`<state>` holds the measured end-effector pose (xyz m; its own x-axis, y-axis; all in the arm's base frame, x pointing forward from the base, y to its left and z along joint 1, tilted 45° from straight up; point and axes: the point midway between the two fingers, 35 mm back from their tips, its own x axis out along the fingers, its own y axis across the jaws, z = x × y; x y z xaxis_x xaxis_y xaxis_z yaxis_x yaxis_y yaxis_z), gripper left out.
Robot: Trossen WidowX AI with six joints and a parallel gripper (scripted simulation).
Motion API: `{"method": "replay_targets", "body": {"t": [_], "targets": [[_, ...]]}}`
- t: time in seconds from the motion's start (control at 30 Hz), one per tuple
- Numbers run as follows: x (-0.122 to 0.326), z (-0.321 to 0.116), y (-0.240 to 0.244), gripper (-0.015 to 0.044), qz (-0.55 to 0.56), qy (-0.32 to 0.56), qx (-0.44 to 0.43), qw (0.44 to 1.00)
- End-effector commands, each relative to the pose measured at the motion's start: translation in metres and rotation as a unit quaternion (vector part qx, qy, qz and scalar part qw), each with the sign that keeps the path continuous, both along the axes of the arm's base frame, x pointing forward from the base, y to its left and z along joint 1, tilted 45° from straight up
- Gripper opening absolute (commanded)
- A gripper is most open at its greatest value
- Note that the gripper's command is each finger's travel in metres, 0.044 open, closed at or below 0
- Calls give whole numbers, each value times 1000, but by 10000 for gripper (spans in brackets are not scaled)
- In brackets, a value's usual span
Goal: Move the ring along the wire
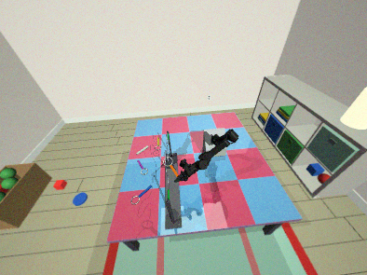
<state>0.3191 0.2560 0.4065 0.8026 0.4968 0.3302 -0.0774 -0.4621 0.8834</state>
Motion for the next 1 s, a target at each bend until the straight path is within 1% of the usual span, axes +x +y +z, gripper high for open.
{"method": "replay_targets", "body": {"t": [0.0,0.47,0.97], "targets": [[0,-17,7,-150,0,-4,-52,999],[0,-70,13,-150,-3,-26,-224,974],[3,-125,1,-150,-7,-47,-391,919]]}}
